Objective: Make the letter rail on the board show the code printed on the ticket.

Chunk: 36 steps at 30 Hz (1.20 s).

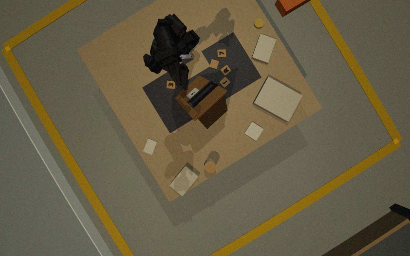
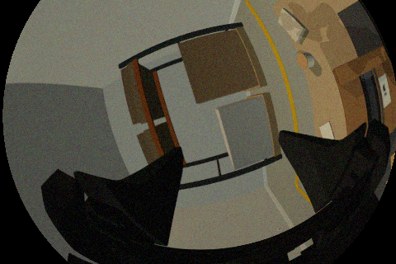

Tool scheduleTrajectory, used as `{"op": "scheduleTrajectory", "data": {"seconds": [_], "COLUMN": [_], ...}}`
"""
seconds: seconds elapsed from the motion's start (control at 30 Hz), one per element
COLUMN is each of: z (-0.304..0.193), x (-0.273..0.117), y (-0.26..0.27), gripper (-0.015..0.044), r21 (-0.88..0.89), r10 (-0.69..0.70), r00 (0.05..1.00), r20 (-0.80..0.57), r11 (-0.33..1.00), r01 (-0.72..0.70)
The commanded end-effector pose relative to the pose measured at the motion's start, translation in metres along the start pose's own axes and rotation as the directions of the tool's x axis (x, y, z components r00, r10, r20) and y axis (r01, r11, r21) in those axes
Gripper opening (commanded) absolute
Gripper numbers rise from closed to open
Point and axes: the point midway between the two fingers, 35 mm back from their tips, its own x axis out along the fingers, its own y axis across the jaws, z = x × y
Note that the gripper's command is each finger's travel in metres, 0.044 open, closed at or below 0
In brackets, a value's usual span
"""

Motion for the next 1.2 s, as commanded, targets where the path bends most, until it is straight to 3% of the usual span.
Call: {"op": "scheduleTrajectory", "data": {"seconds": [0.0,0.13,0.6,0.9,1.17], "z": [0.000,-0.010,-0.075,-0.142,-0.227], "x": [-0.001,-0.019,-0.142,-0.253,-0.350], "y": [0.001,0.019,0.104,0.144,0.147], "gripper": [0.0426,0.0440,0.0440,0.0440,0.0440], "r21": [-0.002,-0.043,-0.324,-0.591,-0.792], "r10": [0.003,0.066,0.431,0.689,0.851], "r00": [1.000,0.998,0.901,0.725,0.516], "r20": [0.001,0.013,0.042,0.009,-0.099], "r11": [1.000,0.997,0.859,0.588,0.246], "r01": [-0.003,-0.065,-0.396,-0.551,-0.558]}}
